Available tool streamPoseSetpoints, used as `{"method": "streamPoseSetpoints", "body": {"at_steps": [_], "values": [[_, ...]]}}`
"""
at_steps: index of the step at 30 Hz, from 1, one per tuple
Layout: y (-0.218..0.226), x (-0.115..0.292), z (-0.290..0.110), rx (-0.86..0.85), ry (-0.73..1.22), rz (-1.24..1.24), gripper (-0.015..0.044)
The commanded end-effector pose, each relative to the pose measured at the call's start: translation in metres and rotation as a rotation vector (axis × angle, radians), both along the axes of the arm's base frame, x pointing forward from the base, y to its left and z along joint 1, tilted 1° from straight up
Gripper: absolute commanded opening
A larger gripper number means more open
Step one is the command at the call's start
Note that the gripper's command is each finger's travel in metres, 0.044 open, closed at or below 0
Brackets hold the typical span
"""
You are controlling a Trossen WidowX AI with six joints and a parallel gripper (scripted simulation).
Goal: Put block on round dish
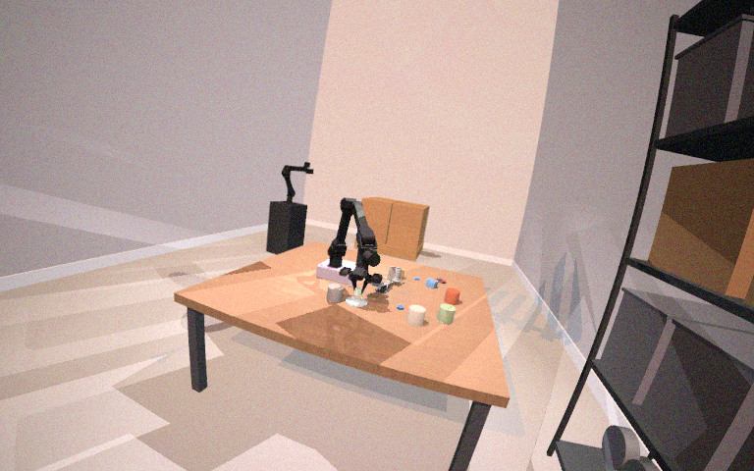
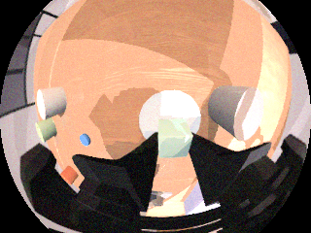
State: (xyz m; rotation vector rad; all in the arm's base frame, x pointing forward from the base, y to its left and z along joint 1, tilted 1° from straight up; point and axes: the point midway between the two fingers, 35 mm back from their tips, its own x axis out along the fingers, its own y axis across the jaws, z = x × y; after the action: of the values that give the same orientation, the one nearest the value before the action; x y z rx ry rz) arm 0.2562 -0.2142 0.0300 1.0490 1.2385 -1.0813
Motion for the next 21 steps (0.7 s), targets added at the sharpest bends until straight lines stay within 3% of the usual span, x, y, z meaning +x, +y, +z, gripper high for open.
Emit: {"method": "streamPoseSetpoints", "body": {"at_steps": [1,21], "values": [[0.001,-0.003,-0.017,0.01,0.012,0.005,0.0],[0.001,-0.002,-0.038,0.01,0.012,0.005,0.0]]}}
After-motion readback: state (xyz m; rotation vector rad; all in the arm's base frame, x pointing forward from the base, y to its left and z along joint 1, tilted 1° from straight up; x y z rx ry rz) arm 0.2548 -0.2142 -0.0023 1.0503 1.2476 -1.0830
